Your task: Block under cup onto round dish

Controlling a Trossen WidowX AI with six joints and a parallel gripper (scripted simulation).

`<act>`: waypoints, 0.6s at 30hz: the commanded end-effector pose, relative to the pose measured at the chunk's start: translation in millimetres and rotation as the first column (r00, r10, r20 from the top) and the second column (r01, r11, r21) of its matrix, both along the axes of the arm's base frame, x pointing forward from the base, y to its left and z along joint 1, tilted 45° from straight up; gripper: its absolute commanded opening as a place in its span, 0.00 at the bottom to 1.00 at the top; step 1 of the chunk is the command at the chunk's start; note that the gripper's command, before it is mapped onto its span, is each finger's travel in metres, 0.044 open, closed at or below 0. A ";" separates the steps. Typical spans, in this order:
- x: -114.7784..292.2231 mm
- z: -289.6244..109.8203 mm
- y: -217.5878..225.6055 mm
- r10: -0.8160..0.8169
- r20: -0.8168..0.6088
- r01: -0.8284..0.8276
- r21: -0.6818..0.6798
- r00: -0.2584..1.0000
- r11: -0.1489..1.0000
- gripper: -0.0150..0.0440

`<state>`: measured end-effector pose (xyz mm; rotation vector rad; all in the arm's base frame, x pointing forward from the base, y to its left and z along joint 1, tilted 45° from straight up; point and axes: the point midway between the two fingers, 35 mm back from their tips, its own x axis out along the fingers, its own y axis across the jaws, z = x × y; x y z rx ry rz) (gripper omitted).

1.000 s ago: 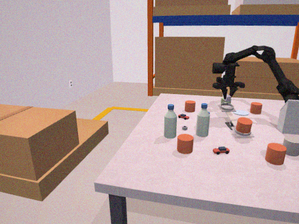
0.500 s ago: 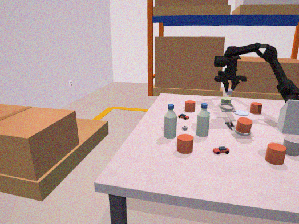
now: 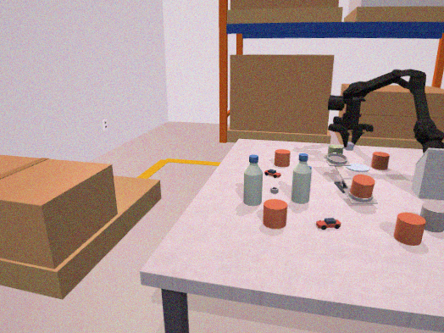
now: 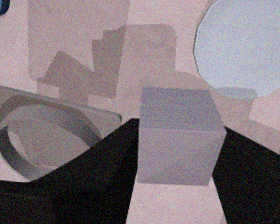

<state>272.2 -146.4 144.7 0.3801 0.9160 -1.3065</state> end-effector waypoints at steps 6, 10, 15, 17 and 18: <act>-51.7 7.0 -49.1 -0.005 -0.003 0.004 -0.061 1.000 0.998 0.25; -61.1 8.2 -55.9 -0.008 -0.006 0.007 -0.075 1.000 0.997 0.25; -60.7 2.4 -61.7 -0.008 -0.006 0.007 -0.075 1.000 0.997 0.25; -60.6 -3.9 -68.0 -0.008 -0.006 0.008 -0.075 1.000 0.997 0.25; -60.7 -7.6 -71.8 -0.008 -0.006 0.008 -0.075 1.000 0.997 0.25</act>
